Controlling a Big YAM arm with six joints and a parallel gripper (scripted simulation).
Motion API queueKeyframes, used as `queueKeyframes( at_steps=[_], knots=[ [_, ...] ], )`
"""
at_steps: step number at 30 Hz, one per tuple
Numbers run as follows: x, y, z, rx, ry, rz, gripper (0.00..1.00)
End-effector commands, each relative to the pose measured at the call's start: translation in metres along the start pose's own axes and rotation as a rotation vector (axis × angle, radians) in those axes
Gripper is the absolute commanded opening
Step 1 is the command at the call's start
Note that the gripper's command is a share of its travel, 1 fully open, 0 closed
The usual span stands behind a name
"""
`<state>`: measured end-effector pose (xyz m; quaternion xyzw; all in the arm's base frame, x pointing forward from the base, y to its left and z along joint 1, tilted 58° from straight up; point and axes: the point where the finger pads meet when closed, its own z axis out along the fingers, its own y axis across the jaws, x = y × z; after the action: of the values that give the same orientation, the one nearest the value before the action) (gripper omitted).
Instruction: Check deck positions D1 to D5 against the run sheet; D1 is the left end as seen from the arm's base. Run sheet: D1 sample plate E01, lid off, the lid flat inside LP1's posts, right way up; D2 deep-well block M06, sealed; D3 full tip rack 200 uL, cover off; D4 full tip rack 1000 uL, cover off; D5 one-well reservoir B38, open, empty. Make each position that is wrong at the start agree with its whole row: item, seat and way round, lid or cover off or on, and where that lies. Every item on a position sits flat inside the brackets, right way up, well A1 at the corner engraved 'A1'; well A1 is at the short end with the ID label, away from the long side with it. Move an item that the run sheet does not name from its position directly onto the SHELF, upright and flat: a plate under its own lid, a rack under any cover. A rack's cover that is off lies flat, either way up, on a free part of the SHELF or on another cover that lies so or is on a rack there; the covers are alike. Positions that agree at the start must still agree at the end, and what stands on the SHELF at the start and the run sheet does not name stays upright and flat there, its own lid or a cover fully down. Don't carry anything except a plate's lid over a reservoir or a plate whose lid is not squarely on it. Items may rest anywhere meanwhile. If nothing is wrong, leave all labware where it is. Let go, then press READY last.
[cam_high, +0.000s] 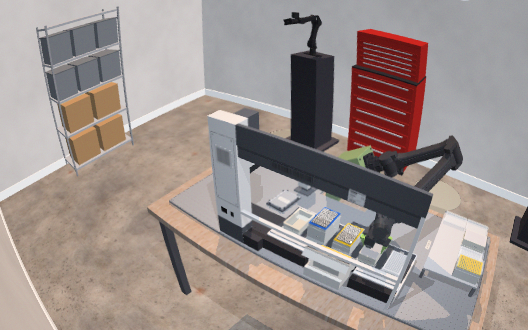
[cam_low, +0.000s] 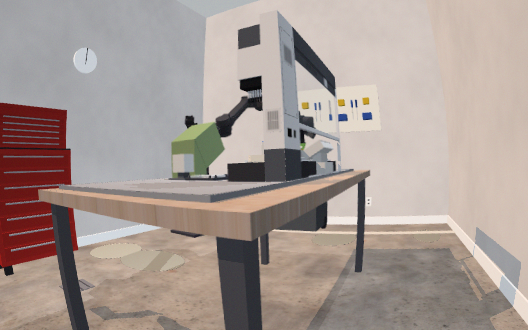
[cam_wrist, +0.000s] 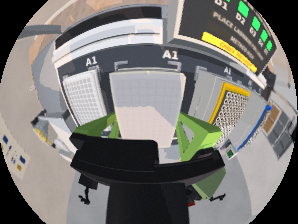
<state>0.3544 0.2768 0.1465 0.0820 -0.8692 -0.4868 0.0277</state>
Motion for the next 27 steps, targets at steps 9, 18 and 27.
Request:
queueKeyframes(
  at_steps=[9,18,27],
  knots=[
    [-0.015,0.011,-0.03,-0.007,-0.047,-0.025,0.0],
    [-0.014,0.011,-0.045,-0.006,-0.047,-0.026,0.0],
    [-0.014,0.011,-0.057,-0.004,-0.048,-0.026,0.0]
  ],
)
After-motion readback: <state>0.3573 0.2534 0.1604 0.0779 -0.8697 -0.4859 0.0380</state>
